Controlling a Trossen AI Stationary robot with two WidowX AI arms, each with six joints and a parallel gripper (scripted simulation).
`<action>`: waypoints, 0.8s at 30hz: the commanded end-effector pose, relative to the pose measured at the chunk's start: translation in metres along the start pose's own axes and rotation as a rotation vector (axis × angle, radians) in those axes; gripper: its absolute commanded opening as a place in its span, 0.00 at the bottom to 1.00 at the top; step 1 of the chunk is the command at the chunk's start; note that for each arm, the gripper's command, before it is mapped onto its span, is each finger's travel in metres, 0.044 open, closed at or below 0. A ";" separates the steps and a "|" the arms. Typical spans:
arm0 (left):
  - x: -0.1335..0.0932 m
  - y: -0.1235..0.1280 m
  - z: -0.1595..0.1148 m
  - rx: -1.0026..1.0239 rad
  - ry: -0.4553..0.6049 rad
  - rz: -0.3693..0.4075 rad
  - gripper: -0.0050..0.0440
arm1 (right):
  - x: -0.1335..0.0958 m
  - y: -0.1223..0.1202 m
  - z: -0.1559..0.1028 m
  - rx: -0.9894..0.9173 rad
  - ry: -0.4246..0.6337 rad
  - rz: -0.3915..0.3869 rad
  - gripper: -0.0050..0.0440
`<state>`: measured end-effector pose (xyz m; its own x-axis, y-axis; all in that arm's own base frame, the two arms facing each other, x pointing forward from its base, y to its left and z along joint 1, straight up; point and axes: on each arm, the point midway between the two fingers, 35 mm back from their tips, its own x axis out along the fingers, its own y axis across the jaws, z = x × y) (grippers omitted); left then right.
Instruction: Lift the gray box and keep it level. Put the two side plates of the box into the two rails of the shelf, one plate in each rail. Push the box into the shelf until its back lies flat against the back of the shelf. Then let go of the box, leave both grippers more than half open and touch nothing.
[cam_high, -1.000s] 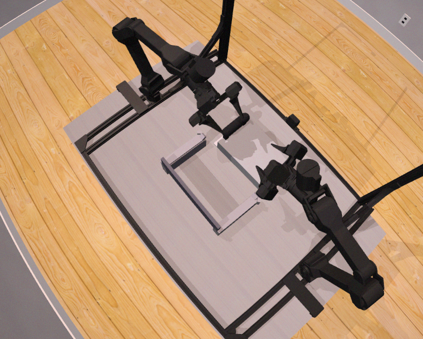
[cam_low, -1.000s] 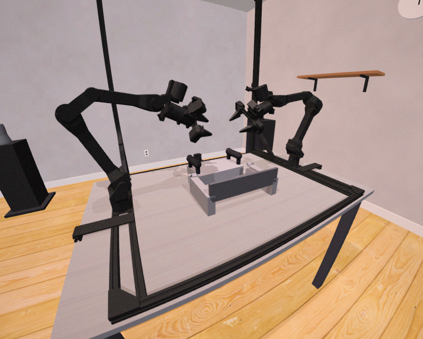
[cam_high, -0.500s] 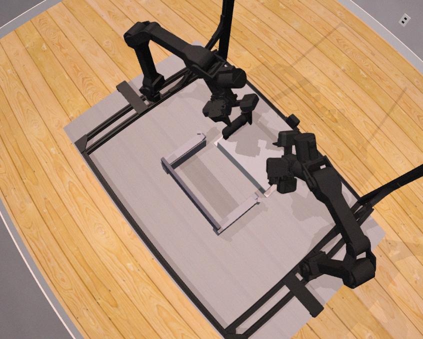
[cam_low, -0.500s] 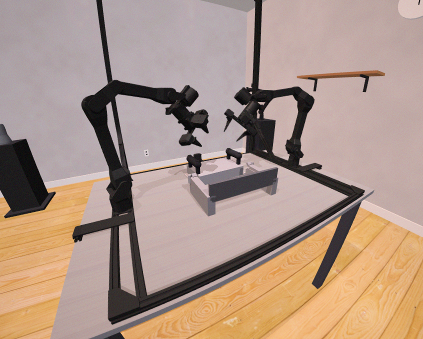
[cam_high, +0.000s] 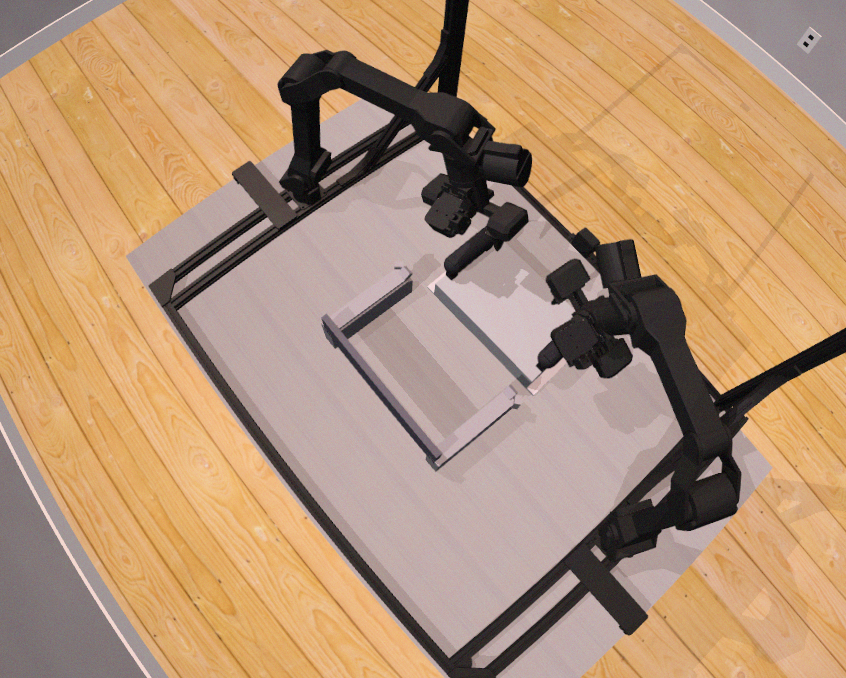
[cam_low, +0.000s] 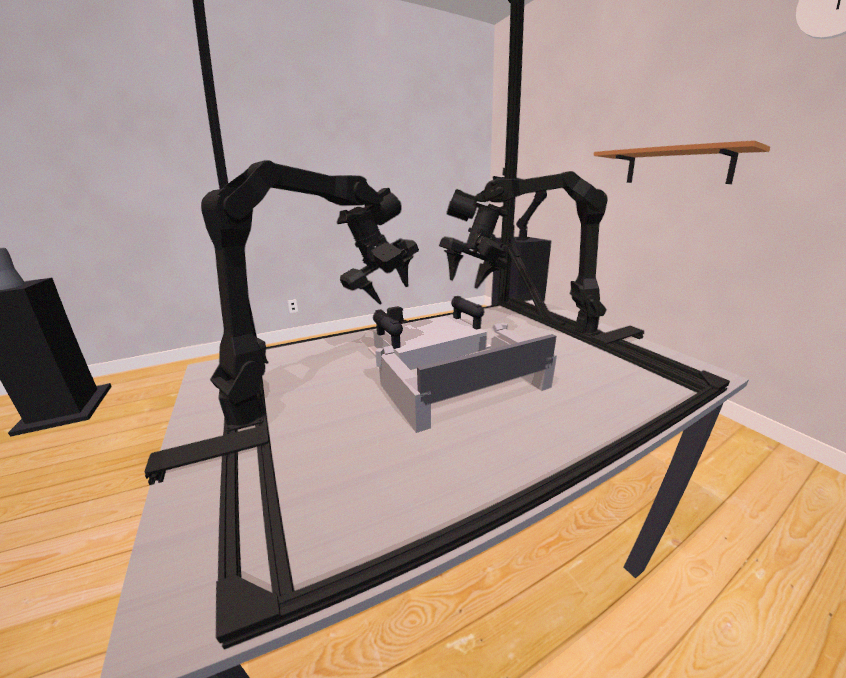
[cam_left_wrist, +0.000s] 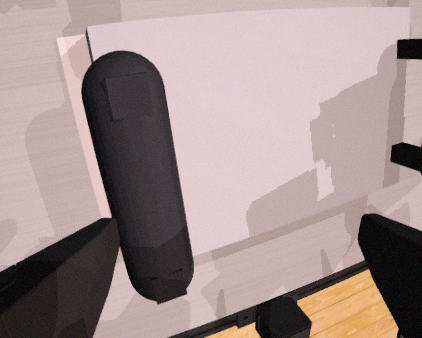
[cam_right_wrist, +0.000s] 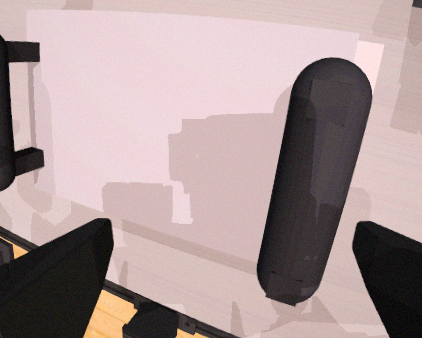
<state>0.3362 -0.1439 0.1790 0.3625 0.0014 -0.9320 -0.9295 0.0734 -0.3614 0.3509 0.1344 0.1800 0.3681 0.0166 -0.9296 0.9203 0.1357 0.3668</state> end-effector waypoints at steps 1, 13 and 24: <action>0.003 0.006 -0.008 -0.088 -0.036 0.063 0.88 | 0.004 -0.005 -0.007 0.076 -0.026 -0.068 0.88; 0.011 0.010 -0.009 -0.101 -0.042 0.073 0.88 | 0.012 -0.009 -0.009 0.087 -0.031 -0.079 0.88; 0.025 0.015 -0.009 -0.101 -0.042 0.073 0.88 | 0.026 -0.014 -0.010 0.087 -0.031 -0.079 0.88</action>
<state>0.3309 -0.1530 0.1582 0.3004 0.0387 -0.9530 -0.9531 -0.0274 -0.3016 0.3463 0.1423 0.1577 0.3021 -0.0169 -0.9531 0.9522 0.0526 0.3009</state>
